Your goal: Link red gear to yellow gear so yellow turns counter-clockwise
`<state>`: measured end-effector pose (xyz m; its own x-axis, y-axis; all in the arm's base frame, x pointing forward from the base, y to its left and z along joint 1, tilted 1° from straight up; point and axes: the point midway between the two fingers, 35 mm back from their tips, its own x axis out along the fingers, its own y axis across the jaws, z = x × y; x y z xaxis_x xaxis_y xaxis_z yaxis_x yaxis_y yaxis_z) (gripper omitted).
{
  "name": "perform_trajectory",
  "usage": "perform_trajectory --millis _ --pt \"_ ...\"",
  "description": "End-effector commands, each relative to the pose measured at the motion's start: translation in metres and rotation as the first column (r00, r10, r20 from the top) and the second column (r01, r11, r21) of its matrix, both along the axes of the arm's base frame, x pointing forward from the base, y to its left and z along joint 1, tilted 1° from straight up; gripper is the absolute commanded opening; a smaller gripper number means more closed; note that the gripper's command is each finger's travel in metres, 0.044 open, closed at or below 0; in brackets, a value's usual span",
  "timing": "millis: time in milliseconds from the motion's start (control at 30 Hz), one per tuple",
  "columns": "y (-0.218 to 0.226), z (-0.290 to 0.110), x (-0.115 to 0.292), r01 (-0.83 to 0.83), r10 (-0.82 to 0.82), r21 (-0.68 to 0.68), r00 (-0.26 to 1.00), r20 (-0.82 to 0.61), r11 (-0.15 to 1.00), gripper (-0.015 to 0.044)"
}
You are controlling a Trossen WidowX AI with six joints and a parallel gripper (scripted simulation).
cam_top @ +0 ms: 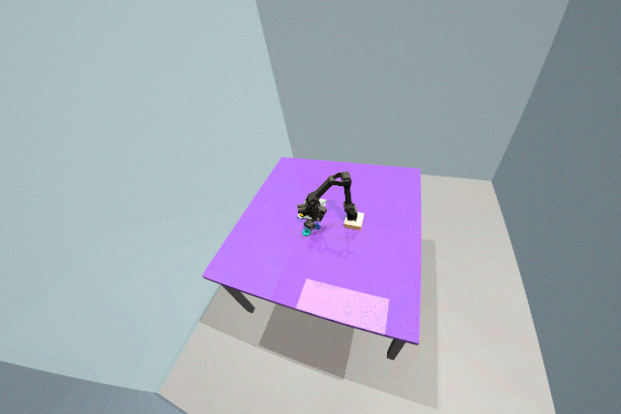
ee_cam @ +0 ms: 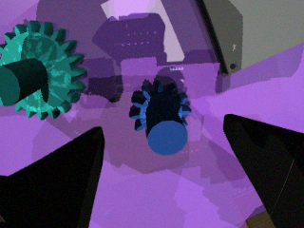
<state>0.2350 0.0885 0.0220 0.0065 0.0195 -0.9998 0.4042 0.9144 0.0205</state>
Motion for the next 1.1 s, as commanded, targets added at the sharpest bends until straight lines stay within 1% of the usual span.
perform_trajectory --millis 0,233,500,533,1067 --pt "0.000 0.000 0.000 0.006 -0.006 0.002 1.000 0.000 1.000 0.0256" --pt "0.000 0.000 0.000 0.006 -0.006 0.002 1.000 0.000 1.000 0.0072" --pt "0.000 0.000 0.000 0.006 -0.006 0.002 1.000 0.000 1.000 0.0019" --pt "0.000 0.000 0.000 0.006 -0.006 0.002 1.000 0.000 1.000 0.0000" --pt "0.003 0.031 0.007 0.006 -0.006 0.002 1.000 0.000 1.000 0.0000"
